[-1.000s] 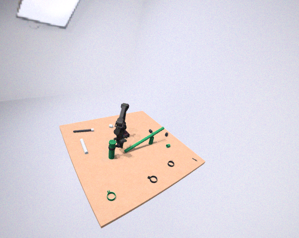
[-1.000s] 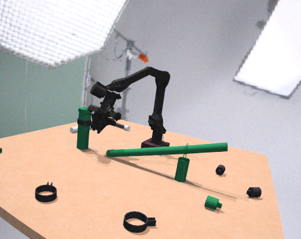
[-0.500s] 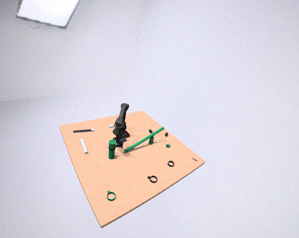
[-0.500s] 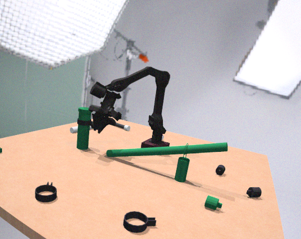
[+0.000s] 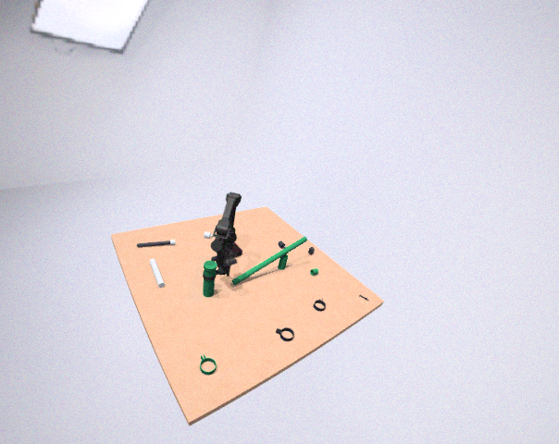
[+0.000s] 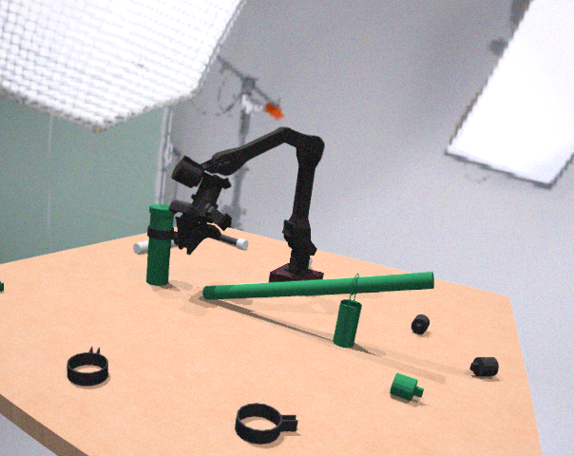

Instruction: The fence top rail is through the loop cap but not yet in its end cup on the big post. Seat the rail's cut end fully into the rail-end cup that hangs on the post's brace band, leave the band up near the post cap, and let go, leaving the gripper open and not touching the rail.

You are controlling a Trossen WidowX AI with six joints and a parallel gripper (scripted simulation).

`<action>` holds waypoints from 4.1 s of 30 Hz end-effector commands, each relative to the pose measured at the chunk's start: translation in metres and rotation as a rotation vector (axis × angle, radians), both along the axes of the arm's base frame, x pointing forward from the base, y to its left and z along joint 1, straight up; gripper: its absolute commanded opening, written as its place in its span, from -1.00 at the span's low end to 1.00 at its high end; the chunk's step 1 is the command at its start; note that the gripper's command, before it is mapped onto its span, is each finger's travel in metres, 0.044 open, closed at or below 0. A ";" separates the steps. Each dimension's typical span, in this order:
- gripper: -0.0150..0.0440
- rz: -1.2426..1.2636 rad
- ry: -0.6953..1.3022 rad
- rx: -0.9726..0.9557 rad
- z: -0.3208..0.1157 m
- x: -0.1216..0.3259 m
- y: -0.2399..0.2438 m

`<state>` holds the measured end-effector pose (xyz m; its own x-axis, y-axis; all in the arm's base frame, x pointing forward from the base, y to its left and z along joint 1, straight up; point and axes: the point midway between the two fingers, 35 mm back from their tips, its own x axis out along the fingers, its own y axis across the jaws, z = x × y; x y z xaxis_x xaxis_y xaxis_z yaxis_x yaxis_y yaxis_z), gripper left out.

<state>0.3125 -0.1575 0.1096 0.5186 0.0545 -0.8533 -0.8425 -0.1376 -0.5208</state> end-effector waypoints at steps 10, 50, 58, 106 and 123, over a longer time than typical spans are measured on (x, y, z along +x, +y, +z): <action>1.00 -0.007 0.001 0.003 0.027 -0.003 0.027; 1.00 -1.479 0.042 0.853 0.127 -0.040 0.158; 1.00 -1.697 0.106 0.894 0.111 -0.035 0.162; 1.00 -3.030 0.081 0.904 -0.026 -0.019 0.186; 1.00 -3.030 0.081 0.903 -0.053 -0.017 0.186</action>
<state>0.2959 0.0287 0.0611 0.0369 -0.0017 -0.9993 0.9901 0.1357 0.0364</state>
